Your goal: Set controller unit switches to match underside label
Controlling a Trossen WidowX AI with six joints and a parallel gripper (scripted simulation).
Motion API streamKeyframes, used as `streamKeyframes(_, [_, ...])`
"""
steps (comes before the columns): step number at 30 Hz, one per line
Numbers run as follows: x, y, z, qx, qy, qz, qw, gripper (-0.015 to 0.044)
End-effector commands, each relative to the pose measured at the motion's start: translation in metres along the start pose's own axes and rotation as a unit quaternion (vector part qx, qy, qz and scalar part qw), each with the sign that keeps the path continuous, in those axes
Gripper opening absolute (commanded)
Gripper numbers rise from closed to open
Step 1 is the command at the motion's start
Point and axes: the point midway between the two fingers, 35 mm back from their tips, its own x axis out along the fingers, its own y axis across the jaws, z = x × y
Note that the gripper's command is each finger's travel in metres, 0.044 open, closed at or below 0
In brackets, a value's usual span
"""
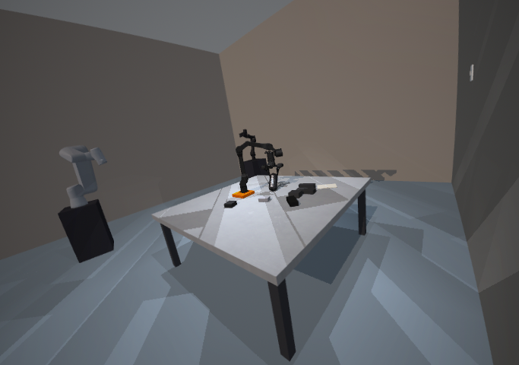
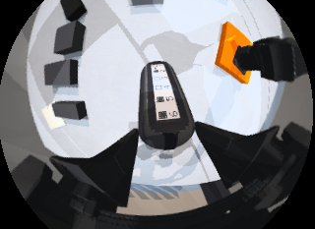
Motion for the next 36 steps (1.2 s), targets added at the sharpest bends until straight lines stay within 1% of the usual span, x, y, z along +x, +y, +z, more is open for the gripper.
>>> streamKeyframes(1, [-0.001, 0.001, 0.005, 0.0, -0.005, 0.001, 1.0, 0.0336])
streamKeyframes(36, [-0.009, 0.001, 0.033, 0.0, -0.006, 0.001, 1.0, 0.0338])
